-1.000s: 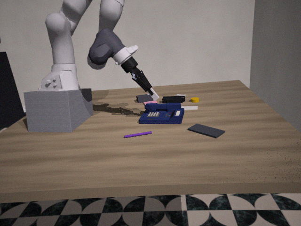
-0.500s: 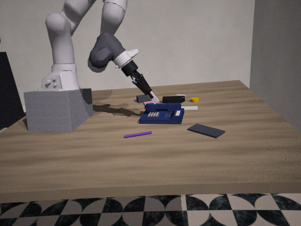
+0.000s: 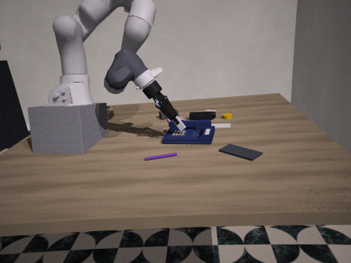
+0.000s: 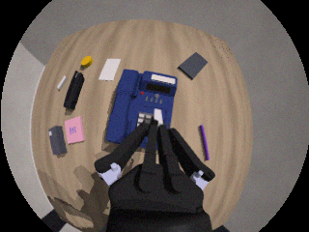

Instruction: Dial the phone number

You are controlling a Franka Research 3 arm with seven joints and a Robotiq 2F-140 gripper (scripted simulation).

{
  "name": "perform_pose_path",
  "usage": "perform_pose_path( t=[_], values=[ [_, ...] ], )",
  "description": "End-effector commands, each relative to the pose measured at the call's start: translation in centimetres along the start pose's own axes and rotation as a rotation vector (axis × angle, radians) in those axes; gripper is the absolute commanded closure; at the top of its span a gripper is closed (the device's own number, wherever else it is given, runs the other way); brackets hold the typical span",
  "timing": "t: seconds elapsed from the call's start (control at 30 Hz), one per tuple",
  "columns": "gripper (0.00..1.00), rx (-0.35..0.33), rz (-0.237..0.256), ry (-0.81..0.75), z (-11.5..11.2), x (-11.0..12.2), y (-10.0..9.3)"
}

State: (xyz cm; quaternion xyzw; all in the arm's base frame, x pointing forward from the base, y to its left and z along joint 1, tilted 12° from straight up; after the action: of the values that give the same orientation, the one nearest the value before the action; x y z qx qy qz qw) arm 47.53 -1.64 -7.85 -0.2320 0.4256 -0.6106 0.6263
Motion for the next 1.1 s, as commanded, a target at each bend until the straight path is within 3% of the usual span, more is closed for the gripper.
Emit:
perform_pose_path(
  t=[0.0, 1.07],
  values=[
    [1.00, 0.018, 0.003, -0.001, 0.08, 0.00, 0.59],
    [1.00, 0.018, 0.003, -0.001, -0.51, 0.05, 1.48]
  ],
)
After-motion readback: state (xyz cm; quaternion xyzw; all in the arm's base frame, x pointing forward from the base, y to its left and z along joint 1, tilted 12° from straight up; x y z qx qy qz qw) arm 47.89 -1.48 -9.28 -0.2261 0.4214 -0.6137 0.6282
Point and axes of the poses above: the point where the finger pads meet when closed, its own y axis out along the fingers, its own x axis across the jaws, z = x × y, the point moved 2 cm from there along -y, back along the fingers, and after that the axes turned 5 degrees about y, right-handed, at the moved point
